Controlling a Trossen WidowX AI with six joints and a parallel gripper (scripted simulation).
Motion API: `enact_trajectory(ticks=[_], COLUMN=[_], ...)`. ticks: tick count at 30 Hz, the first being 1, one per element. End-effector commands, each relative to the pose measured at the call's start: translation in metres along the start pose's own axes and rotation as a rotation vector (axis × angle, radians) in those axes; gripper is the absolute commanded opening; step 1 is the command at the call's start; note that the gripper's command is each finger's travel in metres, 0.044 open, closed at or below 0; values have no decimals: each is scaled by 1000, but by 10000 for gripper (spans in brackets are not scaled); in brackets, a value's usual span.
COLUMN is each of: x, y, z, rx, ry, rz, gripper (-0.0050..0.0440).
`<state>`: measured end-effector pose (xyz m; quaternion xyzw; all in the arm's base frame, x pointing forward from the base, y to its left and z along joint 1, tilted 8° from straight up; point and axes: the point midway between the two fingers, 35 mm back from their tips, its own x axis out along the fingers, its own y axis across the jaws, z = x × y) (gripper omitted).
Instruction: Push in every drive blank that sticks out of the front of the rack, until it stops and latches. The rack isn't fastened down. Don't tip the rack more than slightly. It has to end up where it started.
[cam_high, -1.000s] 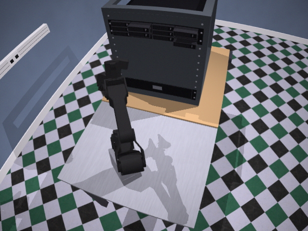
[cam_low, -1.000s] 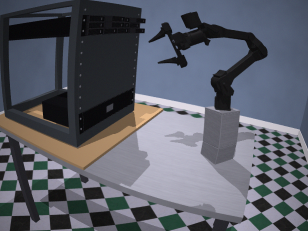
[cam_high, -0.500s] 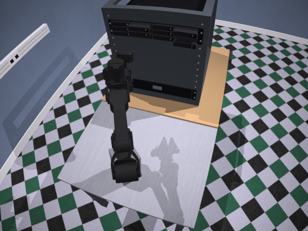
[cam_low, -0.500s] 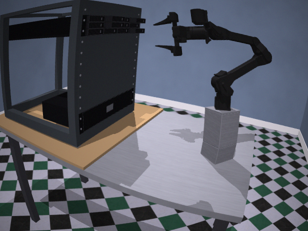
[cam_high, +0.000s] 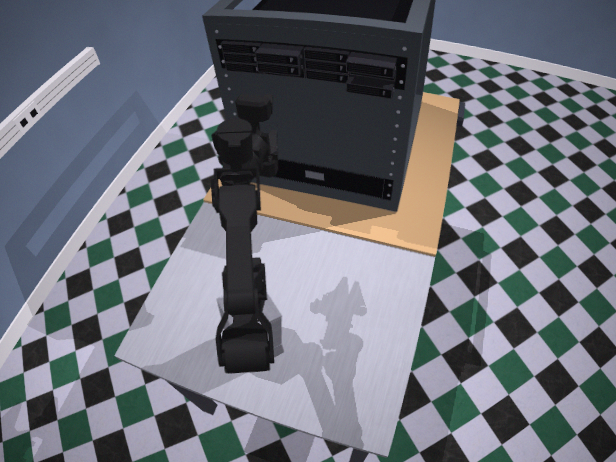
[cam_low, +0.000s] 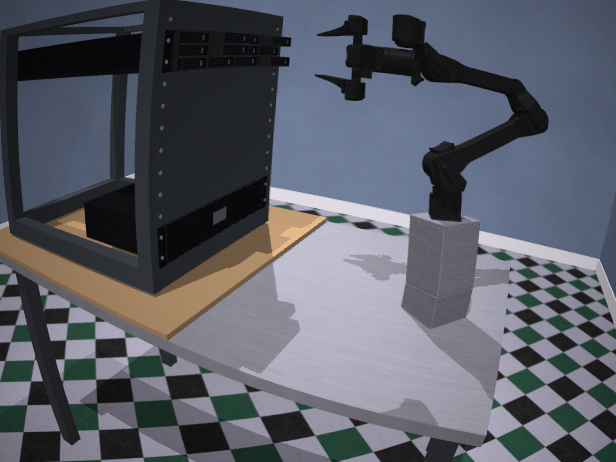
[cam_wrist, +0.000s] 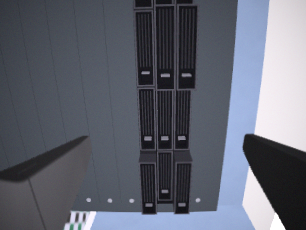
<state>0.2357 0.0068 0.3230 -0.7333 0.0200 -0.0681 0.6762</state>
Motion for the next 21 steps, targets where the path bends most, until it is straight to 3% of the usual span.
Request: enact_trajectory(ticks=[1, 21], x=[-1, -2], y=[-4, -5], z=[-5, -7], rx=[-12, -14], ry=[26, 31], rz=[-22, -27], gripper=[440, 440])
